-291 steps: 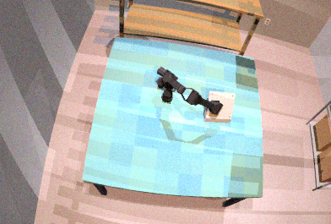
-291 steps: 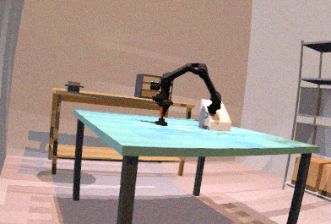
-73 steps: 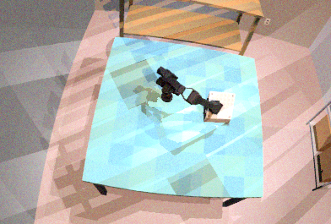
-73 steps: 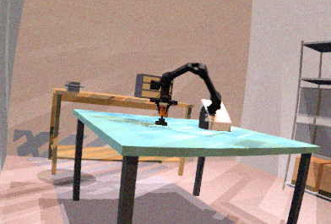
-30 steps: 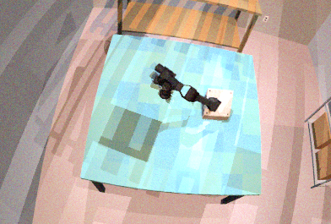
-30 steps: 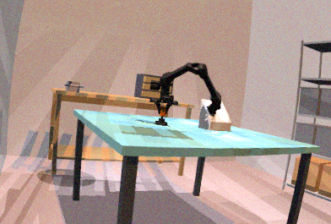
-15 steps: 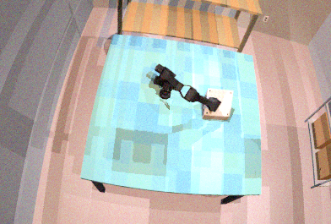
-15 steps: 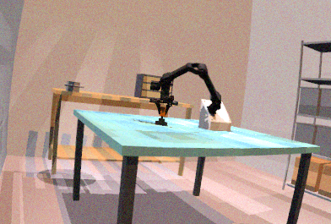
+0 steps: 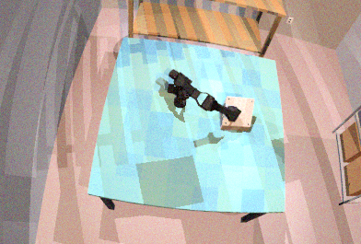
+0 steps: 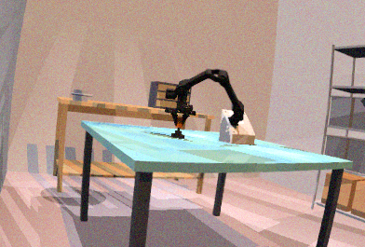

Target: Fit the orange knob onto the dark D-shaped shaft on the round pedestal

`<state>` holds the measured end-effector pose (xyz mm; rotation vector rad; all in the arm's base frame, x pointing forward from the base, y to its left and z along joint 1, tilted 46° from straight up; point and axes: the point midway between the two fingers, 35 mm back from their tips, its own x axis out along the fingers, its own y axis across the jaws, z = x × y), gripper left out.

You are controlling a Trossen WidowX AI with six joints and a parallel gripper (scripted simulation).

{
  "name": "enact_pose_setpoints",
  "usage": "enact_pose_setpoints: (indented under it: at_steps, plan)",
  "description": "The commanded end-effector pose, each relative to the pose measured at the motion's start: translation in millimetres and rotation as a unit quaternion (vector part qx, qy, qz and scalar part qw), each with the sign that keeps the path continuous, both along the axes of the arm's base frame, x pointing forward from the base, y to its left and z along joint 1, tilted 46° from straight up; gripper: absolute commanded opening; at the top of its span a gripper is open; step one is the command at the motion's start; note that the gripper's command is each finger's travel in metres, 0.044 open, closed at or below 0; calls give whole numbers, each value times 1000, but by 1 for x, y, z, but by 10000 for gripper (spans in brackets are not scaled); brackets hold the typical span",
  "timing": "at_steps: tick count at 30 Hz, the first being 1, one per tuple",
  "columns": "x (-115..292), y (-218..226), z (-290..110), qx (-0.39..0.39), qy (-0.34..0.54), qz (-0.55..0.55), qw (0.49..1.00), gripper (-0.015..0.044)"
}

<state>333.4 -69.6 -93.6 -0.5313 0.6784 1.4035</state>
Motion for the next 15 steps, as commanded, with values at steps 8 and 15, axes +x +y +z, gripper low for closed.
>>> enact_pose_setpoints:
  at_steps: [8,15]
  plan:
    - [-2,2,-2,-1,-25,23,999,0]
    - [0,3,-2,0,-25,23,999,0]
